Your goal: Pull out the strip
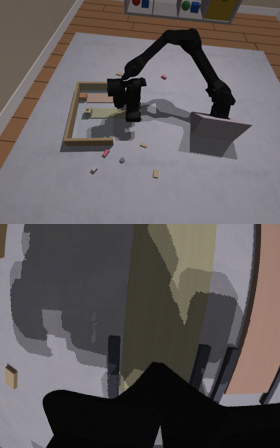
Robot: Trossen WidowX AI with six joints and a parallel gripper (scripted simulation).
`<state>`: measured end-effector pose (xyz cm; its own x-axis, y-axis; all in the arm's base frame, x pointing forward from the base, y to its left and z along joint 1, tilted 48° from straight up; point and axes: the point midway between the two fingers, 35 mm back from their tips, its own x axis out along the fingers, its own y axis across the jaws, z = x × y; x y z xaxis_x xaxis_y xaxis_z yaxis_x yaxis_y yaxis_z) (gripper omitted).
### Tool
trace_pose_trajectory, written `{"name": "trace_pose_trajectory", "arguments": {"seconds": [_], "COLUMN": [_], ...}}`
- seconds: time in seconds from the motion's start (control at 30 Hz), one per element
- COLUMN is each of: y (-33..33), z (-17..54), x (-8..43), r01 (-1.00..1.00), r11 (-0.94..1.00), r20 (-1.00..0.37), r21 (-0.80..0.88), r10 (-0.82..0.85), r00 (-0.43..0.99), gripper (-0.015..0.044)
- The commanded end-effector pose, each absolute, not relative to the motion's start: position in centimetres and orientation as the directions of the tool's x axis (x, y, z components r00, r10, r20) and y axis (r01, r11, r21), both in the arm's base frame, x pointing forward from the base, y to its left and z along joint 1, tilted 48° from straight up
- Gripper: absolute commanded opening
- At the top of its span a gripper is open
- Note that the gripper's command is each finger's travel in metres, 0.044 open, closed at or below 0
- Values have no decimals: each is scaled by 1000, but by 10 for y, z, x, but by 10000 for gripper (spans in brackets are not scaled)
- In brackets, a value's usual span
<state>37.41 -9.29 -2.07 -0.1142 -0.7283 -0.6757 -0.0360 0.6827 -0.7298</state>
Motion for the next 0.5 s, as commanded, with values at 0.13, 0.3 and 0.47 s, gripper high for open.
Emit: {"name": "trace_pose_trajectory", "arguments": {"seconds": [0.13, 0.3, 0.47], "y": [-96, -95, -94], "z": [-22, -21, -21], "x": [374, 366, 358], "r01": [-36, -36, -36], "r11": [681, 681, 681], "r20": [-674, -674, -674], "r21": [-732, -732, -732], "r10": [-730, -730, -730], "r00": [-116, -116, -116], "gripper": [0, 0, 0]}}
